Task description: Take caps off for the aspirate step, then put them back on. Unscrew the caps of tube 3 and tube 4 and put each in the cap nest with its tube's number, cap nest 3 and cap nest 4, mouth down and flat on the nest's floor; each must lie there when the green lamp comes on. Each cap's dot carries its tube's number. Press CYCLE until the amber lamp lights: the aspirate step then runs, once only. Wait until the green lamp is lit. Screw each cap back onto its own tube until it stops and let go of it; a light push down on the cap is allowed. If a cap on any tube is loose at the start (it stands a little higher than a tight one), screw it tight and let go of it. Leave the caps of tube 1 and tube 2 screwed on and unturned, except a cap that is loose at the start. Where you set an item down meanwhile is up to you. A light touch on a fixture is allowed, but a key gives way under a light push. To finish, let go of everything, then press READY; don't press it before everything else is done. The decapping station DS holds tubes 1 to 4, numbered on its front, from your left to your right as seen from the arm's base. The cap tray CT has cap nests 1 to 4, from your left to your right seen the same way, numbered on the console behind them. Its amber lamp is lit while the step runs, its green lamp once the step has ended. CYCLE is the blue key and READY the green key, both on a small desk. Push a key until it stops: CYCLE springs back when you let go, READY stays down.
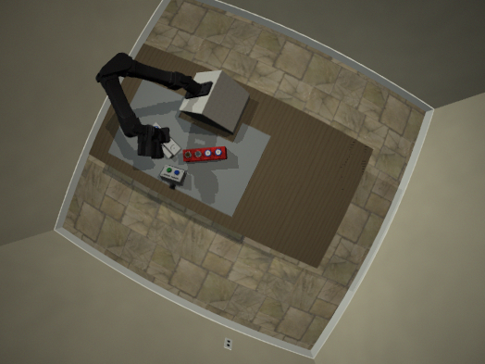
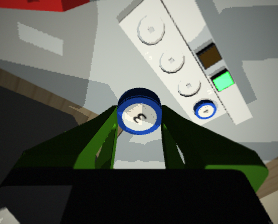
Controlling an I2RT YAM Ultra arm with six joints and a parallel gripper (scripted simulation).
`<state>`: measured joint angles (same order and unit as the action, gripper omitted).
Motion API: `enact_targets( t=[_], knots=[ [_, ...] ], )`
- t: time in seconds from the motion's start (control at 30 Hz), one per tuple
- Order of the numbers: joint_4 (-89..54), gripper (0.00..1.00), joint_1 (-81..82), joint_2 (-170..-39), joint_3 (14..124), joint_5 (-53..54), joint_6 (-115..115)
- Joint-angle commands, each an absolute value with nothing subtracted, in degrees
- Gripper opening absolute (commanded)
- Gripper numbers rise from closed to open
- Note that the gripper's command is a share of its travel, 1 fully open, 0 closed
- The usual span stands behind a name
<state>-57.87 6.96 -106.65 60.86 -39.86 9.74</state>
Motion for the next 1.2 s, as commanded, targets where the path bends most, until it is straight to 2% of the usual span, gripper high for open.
enact_targets(
  t=[0.0,0.3,0.73,1.17],
  knots=[
    [-57.42,0.0,10.1,-109.27,61.45,-38.92,20.88],
    [-56.72,0.0,17.48,-119.33,65.38,-36.6,43.43],
    [-57.78,0.0,27.16,-136.1,77.23,-32.61,33.31],
    [-55.7,0.0,26.43,-136.63,76.1,-32.95,34.09]
  ],
)
